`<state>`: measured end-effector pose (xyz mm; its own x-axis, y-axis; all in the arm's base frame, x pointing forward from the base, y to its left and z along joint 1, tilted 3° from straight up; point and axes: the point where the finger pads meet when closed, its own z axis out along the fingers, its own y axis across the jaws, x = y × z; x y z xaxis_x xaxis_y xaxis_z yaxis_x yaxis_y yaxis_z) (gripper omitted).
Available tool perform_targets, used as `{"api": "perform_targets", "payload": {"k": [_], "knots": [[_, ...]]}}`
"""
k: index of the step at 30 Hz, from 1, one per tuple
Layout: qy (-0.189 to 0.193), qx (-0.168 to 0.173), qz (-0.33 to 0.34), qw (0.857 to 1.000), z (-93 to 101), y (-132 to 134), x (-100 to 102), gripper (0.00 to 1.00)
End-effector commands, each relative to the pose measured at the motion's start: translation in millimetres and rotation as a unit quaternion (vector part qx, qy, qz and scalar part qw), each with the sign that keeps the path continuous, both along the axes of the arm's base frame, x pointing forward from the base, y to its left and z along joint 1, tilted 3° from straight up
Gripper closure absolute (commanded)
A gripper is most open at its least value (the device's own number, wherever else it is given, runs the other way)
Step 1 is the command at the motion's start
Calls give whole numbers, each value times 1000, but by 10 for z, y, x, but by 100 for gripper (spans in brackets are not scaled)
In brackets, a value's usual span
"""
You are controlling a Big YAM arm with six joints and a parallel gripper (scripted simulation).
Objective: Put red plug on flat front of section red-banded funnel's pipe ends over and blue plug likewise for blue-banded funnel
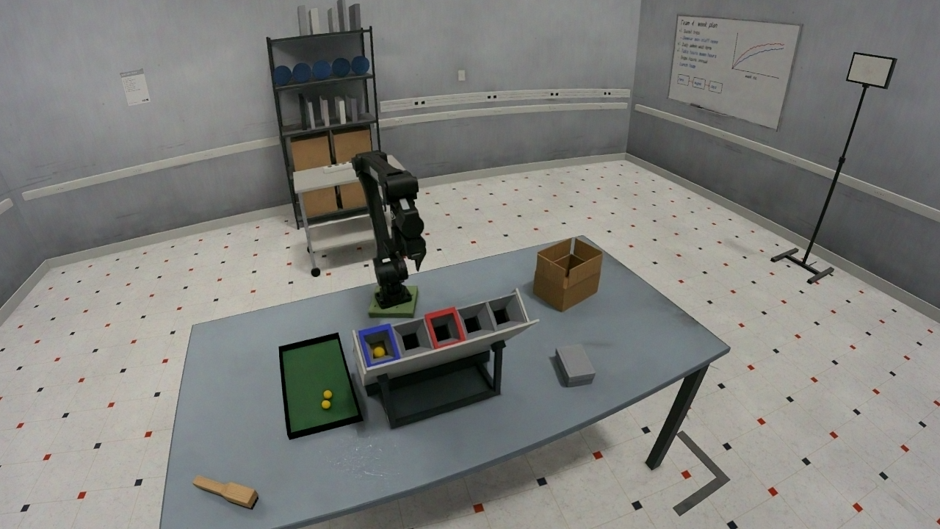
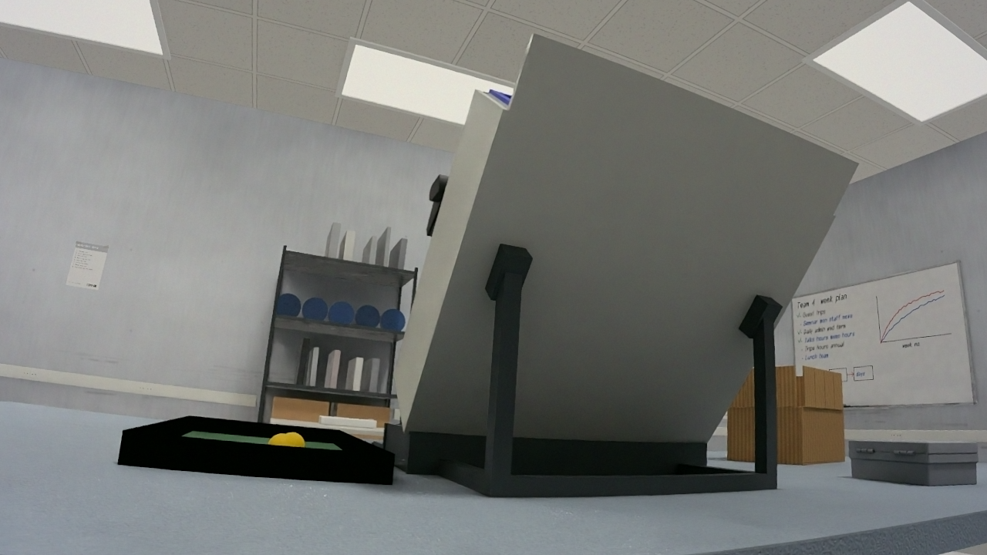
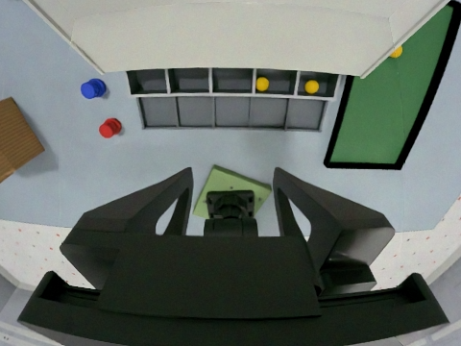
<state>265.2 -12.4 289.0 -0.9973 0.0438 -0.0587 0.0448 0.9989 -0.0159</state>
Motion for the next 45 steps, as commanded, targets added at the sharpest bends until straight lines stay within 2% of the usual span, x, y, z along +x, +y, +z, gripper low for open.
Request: {"api": "perform_targets", "payload": {"k": [1,20,21,45], "knots": [[-14,-1,0,1000,80,-20,52,41],[-8,-1,-1,1000,53,-2,23,41],[-8,-1,-1,1000,53,-2,23,20],[-8,-1,-1,1000,53,-2,23,20]]}}
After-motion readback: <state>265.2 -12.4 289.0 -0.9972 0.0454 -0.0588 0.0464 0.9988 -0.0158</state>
